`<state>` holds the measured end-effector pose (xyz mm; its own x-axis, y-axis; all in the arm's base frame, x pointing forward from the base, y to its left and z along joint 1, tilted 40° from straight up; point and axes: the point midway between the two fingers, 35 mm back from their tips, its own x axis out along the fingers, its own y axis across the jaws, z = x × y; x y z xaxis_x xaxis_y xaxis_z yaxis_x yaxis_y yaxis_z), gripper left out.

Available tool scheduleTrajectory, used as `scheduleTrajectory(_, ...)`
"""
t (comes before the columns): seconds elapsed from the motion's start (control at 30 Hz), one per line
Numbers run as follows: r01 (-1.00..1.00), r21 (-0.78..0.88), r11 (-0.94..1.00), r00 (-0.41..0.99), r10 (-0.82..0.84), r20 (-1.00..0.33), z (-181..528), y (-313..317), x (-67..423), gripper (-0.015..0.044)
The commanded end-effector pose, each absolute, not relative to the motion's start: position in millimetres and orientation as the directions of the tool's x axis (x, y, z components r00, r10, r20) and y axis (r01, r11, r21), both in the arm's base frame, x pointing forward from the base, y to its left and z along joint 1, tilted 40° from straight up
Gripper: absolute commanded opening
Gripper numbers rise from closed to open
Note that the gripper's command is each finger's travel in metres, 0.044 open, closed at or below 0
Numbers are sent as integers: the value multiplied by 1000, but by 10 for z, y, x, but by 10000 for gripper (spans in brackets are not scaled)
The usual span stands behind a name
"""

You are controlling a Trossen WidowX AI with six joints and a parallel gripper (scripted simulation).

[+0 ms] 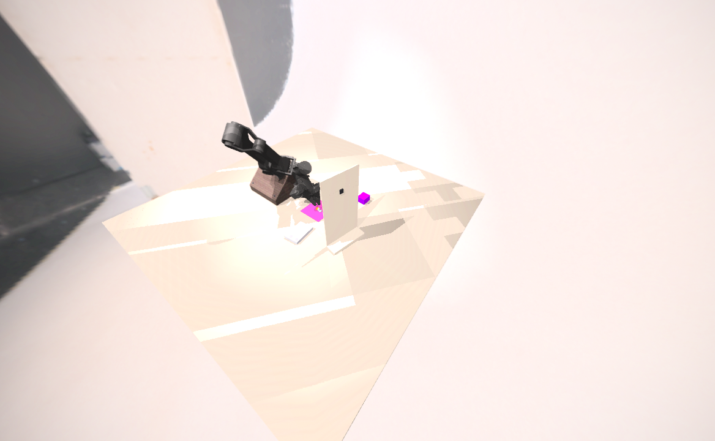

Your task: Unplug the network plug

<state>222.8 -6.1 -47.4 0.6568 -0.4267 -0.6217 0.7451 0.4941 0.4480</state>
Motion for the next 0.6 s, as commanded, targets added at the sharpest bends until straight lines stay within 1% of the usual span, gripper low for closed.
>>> scheduleTrajectory(0.0,745,452,490,658,-430,-618,-450,-55,2213,156)
scheduleTrajectory(0.57,746,450,491,657,-430,-620,-401,-11,2149,156)
